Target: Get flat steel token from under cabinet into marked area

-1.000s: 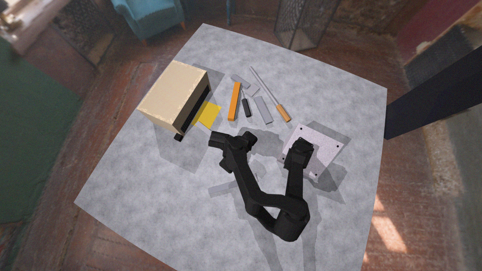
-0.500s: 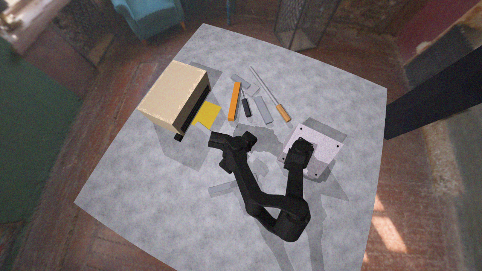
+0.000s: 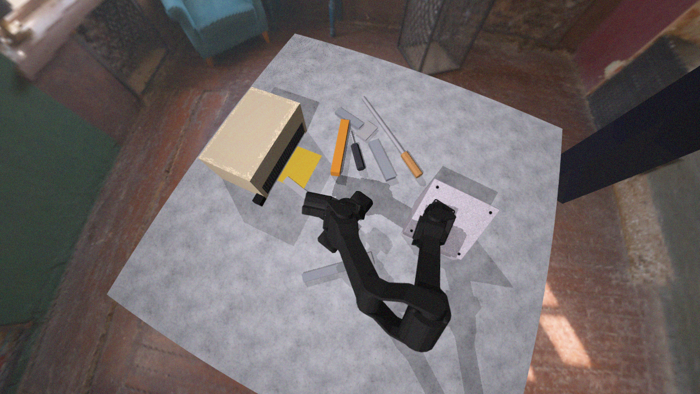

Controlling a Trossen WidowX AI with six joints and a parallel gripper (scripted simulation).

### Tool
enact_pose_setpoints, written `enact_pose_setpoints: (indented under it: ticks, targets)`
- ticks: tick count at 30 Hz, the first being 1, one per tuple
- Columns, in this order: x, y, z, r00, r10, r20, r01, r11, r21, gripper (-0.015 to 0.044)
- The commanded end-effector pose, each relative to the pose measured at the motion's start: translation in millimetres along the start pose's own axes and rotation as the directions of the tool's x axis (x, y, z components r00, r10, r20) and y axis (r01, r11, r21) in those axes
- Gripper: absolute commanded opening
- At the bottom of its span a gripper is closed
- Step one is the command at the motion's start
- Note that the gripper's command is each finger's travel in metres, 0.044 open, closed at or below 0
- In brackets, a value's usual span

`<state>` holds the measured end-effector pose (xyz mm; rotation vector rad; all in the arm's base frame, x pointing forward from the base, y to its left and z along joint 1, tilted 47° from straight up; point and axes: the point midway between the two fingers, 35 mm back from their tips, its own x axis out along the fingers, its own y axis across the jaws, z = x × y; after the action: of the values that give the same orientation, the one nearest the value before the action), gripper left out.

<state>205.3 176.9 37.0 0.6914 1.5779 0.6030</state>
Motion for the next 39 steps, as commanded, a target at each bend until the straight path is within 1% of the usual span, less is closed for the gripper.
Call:
enact_pose_setpoints:
  ticks: [1,4,8,17,21,39]
  targets:
    - [2,-1,-4,1.0,0.0,-0.004,0.0,1.0,0.009,0.027]
    - [4,-2,-6,1.0,0.0,-0.004,0.0,1.0,0.011,0.027]
    - [2,0,-2,1.0,0.002,0.0,-0.002,1.0,0.004,0.0165]
    - [2,0,-2,1.0,0.002,0.0,-0.002,1.0,0.004,0.0105]
    - [2,0,-2,1.0,0.002,0.0,-0.002,1.0,0.004,0.0]
    - [2,0,15,1.0,0.0,-0.002,0.0,1.0,-0.003,0.0]
